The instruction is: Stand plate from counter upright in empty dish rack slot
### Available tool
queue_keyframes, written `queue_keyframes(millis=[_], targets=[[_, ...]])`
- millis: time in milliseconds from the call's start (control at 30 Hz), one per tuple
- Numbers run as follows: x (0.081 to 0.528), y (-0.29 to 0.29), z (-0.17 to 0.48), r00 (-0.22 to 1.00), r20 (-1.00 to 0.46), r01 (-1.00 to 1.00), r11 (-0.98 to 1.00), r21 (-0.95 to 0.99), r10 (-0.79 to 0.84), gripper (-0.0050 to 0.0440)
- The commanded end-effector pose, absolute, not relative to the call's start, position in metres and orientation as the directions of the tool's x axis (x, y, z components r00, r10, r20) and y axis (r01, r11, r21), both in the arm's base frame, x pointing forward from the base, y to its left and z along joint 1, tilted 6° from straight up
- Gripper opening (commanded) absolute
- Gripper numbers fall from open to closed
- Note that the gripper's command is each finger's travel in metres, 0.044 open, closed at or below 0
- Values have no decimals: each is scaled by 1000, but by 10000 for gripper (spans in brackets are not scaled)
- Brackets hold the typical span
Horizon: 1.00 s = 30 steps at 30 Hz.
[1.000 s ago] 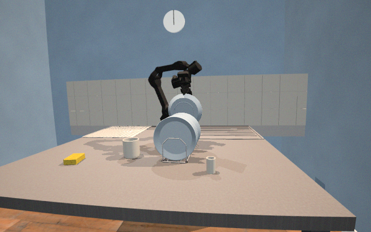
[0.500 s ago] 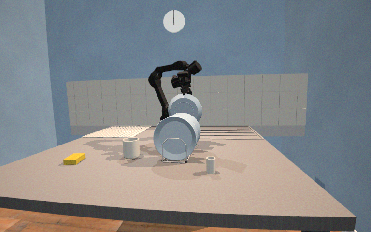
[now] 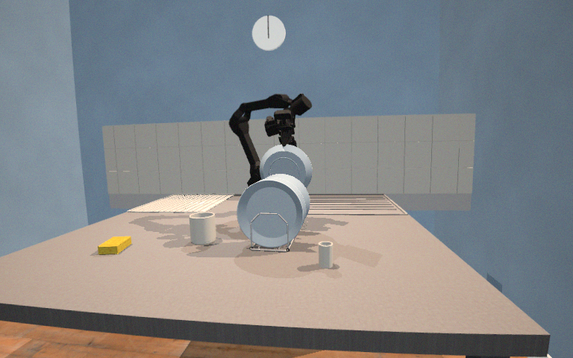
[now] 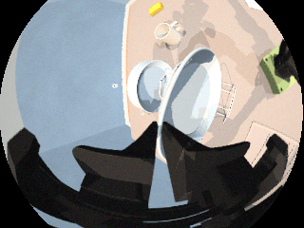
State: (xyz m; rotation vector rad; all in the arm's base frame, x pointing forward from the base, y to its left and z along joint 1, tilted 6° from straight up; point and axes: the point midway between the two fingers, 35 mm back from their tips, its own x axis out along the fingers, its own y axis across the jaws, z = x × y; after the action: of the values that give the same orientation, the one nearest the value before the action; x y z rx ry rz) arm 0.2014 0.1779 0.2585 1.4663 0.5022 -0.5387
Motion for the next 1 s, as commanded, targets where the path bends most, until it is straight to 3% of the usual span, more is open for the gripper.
queue_keyframes(millis=[0,967], targets=[[200,176,253,778,-626,628,41,777,-45,0],[200,180,281,780,-625,626,38,779,-42,0]])
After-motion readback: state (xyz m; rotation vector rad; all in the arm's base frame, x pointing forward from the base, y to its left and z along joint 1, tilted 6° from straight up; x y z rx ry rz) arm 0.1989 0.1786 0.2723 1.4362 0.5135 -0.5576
